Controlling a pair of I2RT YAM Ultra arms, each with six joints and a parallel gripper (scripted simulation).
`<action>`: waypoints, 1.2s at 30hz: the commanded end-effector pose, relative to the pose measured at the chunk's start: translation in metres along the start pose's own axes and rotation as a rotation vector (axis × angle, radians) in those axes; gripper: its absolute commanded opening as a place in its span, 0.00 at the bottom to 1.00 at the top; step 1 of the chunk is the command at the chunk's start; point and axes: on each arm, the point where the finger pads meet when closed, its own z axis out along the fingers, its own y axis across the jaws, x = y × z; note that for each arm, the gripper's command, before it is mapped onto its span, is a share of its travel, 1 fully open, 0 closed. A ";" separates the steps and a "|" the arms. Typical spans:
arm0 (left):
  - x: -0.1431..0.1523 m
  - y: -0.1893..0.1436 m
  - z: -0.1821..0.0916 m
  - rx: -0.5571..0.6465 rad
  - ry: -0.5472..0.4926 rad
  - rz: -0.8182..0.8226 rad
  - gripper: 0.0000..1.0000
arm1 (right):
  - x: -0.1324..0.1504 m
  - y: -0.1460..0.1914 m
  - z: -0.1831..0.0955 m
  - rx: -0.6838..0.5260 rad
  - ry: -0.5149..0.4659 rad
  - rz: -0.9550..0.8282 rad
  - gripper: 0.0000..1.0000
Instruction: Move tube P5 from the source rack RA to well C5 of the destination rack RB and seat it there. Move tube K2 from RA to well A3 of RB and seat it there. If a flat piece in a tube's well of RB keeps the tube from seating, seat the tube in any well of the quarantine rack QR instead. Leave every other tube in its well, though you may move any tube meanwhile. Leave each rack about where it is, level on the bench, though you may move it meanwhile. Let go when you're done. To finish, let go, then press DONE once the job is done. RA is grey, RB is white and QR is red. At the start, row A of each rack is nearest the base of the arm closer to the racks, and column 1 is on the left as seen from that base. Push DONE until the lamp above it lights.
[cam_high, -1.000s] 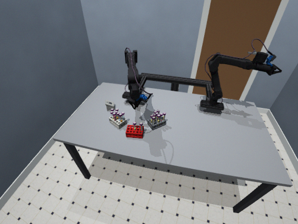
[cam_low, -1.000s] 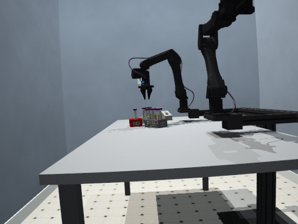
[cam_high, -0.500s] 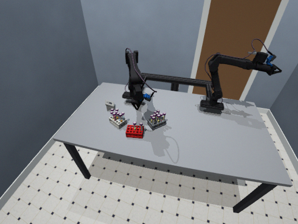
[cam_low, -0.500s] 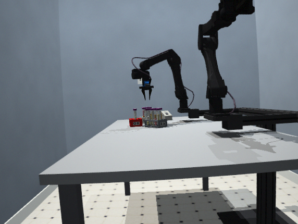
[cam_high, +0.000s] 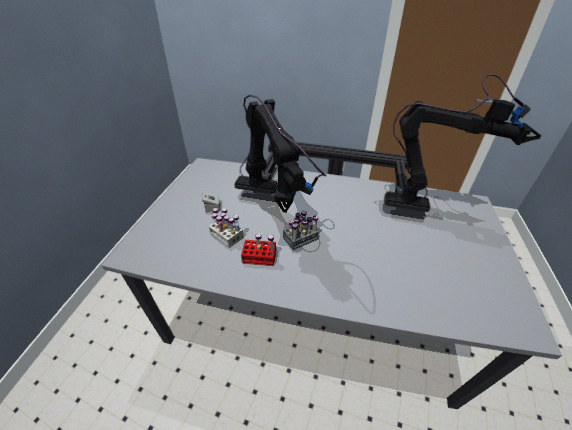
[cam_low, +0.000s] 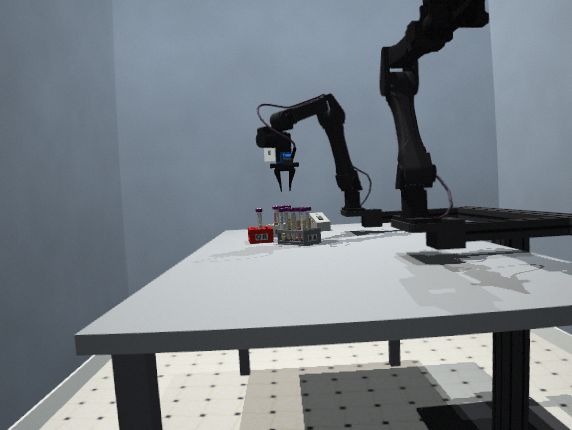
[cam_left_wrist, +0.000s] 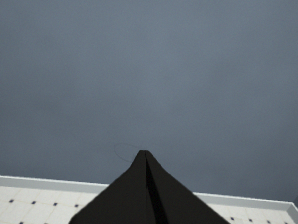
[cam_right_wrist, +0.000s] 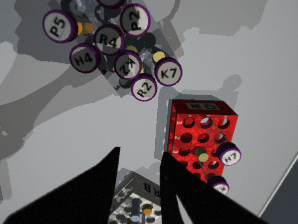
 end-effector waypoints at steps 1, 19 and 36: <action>-0.026 0.001 -0.011 0.001 -0.059 0.006 0.00 | -0.012 0.000 -0.008 -0.003 -0.005 0.039 0.30; -0.026 0.001 -0.011 0.001 -0.059 0.006 0.00 | -0.016 0.005 -0.008 0.001 -0.003 0.045 0.30; -0.026 0.001 -0.011 0.001 -0.059 0.006 0.00 | -0.017 -0.001 0.023 -0.003 0.000 0.045 0.30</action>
